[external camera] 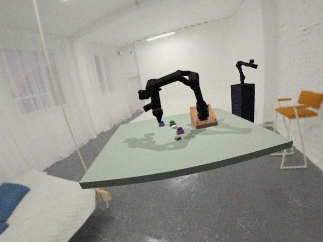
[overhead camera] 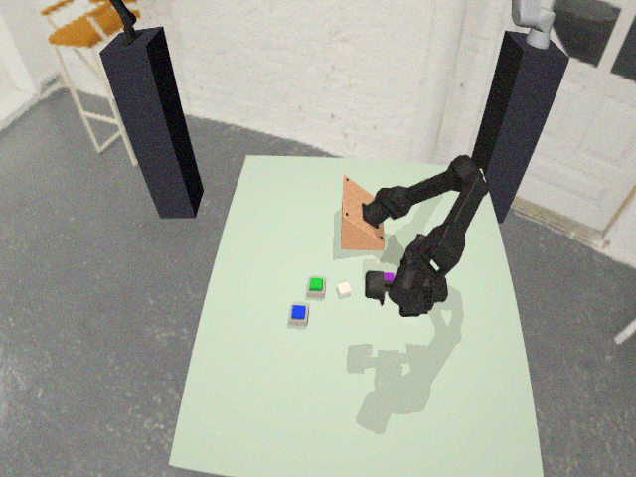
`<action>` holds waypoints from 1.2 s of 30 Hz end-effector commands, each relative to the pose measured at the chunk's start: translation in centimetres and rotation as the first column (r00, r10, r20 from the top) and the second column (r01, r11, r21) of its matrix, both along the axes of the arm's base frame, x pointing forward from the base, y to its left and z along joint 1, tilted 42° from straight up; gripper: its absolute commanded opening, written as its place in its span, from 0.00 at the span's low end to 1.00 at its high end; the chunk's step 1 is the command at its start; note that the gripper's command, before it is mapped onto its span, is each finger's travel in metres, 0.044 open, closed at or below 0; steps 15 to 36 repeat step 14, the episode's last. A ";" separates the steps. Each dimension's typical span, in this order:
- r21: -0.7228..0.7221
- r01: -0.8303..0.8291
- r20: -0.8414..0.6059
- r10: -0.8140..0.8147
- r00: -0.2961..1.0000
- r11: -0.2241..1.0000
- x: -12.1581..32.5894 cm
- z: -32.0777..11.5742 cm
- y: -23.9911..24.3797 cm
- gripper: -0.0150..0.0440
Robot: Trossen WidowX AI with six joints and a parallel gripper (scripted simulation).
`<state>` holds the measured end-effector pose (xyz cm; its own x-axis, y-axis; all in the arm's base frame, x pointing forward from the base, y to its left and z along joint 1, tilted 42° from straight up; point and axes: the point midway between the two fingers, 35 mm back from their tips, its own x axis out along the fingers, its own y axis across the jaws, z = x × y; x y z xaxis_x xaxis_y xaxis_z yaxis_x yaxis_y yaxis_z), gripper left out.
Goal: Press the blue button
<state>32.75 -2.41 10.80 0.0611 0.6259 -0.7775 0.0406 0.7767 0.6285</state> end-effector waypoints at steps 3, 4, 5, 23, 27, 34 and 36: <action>0.030 0.003 -0.010 -0.003 1.000 1.000 -4.2 6.0 6.3 0.93; 0.036 0.002 -0.010 -0.001 1.000 0.999 -5.1 7.0 7.4 0.93; 0.043 0.000 -0.011 0.001 1.000 0.999 -6.2 7.9 8.3 0.93; 0.054 -0.004 -0.013 0.005 1.000 0.999 -7.9 9.2 9.8 0.93; 0.054 -0.004 -0.013 0.005 1.000 0.999 -7.9 9.2 9.8 0.93; 0.054 -0.004 -0.013 0.005 1.000 0.999 -7.9 9.2 9.8 0.93; 0.054 -0.004 -0.013 0.005 1.000 0.999 -7.9 9.2 9.8 0.93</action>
